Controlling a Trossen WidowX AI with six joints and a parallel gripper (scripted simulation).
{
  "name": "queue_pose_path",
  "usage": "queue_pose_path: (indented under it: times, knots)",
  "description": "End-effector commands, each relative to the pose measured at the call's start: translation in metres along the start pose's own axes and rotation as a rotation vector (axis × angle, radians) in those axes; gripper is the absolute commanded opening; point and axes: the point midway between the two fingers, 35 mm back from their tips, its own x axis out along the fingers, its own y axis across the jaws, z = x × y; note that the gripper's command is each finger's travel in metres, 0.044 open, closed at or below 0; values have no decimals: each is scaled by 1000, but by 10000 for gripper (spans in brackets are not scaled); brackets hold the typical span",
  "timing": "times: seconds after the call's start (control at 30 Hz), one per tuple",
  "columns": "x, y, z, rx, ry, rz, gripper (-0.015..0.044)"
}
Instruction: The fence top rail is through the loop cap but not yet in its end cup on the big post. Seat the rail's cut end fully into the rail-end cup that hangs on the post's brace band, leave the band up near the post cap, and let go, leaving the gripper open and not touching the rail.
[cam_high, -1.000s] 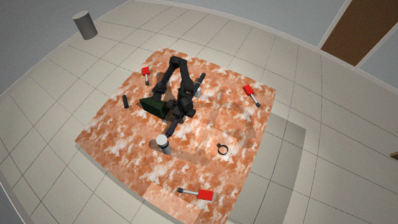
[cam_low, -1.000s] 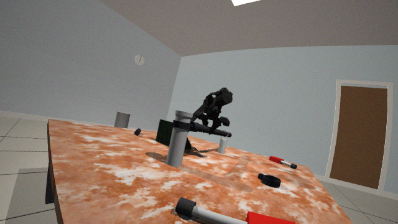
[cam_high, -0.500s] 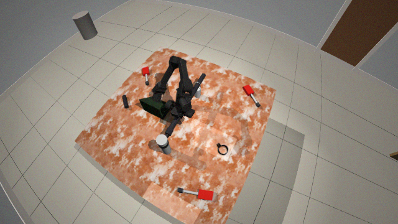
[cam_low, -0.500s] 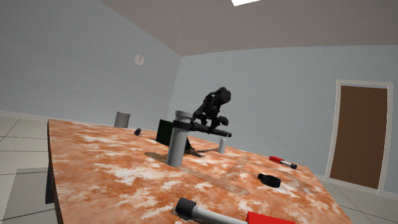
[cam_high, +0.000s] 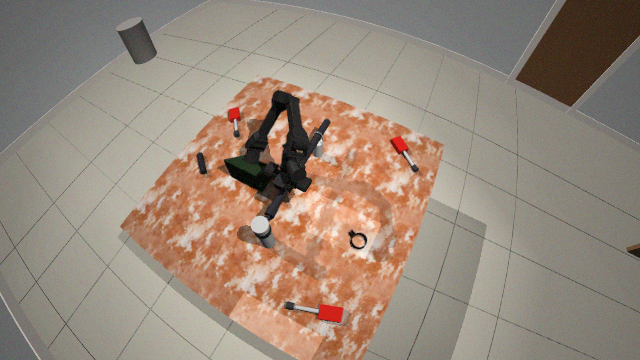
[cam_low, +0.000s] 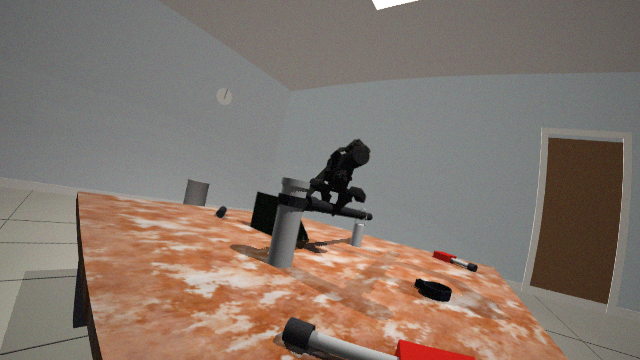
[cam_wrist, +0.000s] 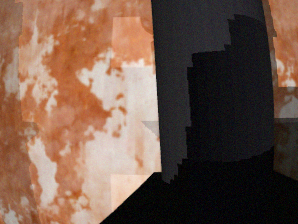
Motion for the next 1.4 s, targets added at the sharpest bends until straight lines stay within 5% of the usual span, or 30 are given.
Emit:
queue_pose_path:
  times: [0.0, 0.67, 1.2, 1.37]
  knots:
    - [-3, 2, 10, 1, -21, 1, 0]
    - [1, 1, 8, -1, 0, -12, 0]
    - [-26, 1, -9, -1, 2, -13, 420]
    - [-46, -1, -22, -1, 3, -15, 440]
